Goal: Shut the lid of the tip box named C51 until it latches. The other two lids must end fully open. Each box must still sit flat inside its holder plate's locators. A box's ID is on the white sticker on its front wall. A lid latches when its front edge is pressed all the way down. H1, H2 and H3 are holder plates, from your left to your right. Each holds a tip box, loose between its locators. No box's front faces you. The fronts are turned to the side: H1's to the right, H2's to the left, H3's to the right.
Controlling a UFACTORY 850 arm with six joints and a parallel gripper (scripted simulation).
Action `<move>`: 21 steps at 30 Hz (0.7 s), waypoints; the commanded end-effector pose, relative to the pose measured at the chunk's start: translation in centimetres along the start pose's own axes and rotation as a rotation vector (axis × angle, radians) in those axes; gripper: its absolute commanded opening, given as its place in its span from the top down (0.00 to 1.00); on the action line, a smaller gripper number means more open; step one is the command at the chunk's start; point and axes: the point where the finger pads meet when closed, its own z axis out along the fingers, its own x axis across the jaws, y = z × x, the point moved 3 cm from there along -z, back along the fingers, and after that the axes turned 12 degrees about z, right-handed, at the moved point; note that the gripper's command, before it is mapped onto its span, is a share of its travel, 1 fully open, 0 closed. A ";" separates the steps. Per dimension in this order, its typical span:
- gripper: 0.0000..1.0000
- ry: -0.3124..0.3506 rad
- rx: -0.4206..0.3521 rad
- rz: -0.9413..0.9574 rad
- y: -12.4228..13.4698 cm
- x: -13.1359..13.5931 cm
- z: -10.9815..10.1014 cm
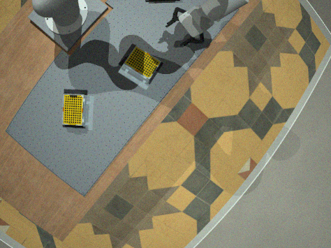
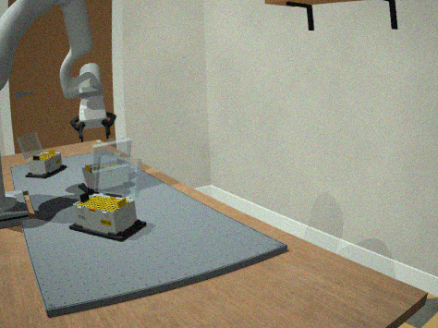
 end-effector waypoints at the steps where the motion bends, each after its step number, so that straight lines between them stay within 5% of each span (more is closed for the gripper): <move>1: 0.00 -0.001 -0.002 0.001 -2.0 -0.5 -2.1; 13: 0.00 -0.001 -0.002 0.001 -5.5 -1.2 -5.7; 21: 0.00 -0.001 -0.002 0.001 -5.5 -1.2 -5.7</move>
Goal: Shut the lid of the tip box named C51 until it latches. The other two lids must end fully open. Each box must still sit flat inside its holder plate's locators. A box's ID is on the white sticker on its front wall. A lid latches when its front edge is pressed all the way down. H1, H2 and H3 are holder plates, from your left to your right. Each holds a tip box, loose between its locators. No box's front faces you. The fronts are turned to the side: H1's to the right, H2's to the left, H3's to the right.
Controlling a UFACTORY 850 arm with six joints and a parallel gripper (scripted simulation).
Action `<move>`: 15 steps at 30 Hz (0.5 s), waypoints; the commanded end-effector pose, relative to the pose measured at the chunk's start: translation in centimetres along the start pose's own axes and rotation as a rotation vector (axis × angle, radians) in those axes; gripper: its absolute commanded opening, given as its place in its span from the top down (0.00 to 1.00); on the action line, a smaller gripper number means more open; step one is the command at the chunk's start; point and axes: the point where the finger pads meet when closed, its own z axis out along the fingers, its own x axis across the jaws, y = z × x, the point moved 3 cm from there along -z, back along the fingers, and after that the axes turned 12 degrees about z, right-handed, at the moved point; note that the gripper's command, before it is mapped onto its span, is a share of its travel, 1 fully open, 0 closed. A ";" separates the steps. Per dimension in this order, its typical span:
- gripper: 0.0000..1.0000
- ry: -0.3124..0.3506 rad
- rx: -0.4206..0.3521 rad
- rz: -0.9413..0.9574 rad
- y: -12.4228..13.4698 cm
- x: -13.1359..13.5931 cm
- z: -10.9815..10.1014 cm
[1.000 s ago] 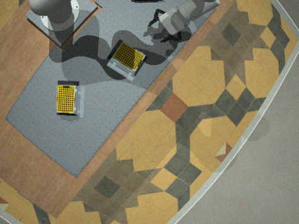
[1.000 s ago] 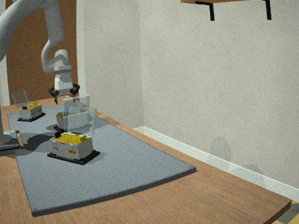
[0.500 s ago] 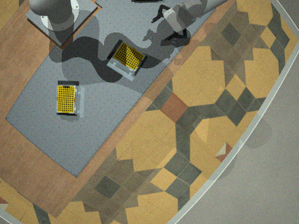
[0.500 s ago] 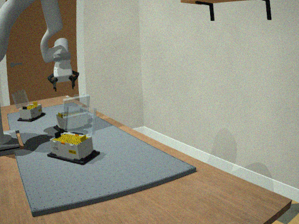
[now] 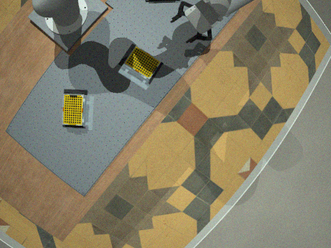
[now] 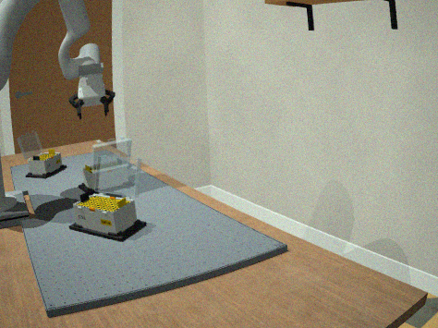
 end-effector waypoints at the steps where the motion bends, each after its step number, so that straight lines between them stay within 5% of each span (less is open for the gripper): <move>1: 0.00 0.023 0.004 0.024 -0.4 -0.4 0.1; 15: 0.00 0.272 0.057 0.279 -3.9 -3.9 4.3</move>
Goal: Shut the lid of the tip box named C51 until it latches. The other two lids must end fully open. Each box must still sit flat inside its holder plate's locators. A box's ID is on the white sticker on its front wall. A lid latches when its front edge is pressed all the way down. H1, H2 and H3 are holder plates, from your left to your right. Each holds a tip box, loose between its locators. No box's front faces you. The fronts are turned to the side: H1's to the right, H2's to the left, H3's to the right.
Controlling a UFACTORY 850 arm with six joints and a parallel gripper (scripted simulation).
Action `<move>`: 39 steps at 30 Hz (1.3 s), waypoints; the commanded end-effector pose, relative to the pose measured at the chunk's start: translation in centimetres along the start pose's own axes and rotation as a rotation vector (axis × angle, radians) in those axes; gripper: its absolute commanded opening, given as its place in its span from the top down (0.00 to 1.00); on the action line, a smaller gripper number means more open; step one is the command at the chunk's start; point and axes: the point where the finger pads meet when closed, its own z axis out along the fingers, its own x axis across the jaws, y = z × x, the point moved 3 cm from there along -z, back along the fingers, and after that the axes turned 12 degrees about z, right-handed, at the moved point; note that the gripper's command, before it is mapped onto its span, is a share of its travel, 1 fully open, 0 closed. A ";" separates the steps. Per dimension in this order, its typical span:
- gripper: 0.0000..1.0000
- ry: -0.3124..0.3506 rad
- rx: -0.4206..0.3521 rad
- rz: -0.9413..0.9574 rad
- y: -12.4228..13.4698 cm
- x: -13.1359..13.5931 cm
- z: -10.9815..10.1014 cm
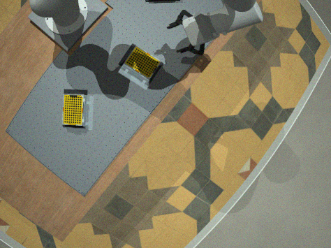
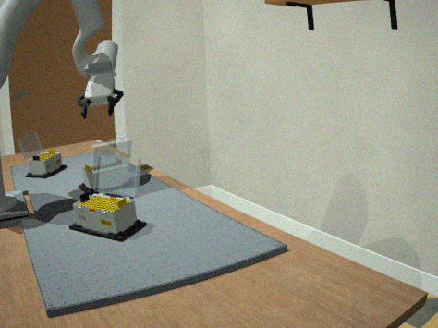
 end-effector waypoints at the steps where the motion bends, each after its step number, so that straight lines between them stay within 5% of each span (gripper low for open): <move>1: 0.00 0.086 0.017 0.087 -1.3 -2.3 1.7; 23: 0.00 0.086 0.017 0.087 -5.8 -9.1 7.5; 34: 0.00 0.086 0.017 0.087 -6.2 -9.6 8.0; 39: 0.00 0.201 0.042 0.205 -7.7 -10.8 9.7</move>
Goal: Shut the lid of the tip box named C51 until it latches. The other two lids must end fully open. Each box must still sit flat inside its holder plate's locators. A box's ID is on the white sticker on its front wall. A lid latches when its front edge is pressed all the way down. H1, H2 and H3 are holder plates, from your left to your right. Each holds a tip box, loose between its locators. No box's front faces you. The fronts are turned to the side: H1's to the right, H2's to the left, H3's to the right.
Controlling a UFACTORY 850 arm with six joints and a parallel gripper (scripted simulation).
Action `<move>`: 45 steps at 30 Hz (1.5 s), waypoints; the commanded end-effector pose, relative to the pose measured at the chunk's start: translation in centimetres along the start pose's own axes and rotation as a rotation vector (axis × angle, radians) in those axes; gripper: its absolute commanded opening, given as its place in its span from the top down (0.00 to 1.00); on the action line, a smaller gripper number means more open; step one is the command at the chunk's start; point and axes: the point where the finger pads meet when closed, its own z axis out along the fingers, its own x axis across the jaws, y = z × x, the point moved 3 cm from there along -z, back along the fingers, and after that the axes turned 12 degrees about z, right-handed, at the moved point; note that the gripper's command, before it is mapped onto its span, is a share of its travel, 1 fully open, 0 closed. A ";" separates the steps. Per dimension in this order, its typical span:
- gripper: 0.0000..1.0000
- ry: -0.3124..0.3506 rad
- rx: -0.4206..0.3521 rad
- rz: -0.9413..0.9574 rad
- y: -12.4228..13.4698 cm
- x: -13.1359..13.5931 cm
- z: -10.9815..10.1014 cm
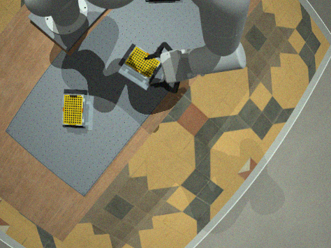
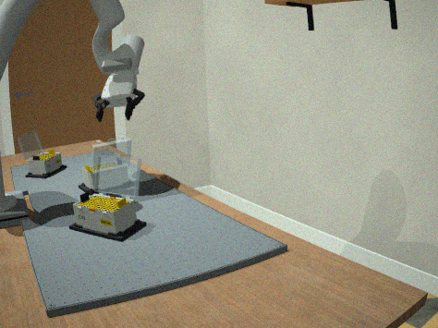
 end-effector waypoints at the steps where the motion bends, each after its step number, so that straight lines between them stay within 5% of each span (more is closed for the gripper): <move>1: 0.00 0.110 0.022 0.114 -1.3 -1.6 1.6; 3: 0.00 0.110 0.022 0.114 -1.3 -1.6 1.6; 9: 0.00 0.244 0.051 0.251 -3.1 -3.5 3.6; 33: 0.00 0.244 0.051 0.251 -9.3 -8.7 10.8; 42: 0.00 0.244 0.051 0.251 -9.3 -8.7 10.8; 45: 0.00 0.313 0.066 0.321 -10.3 -9.1 11.9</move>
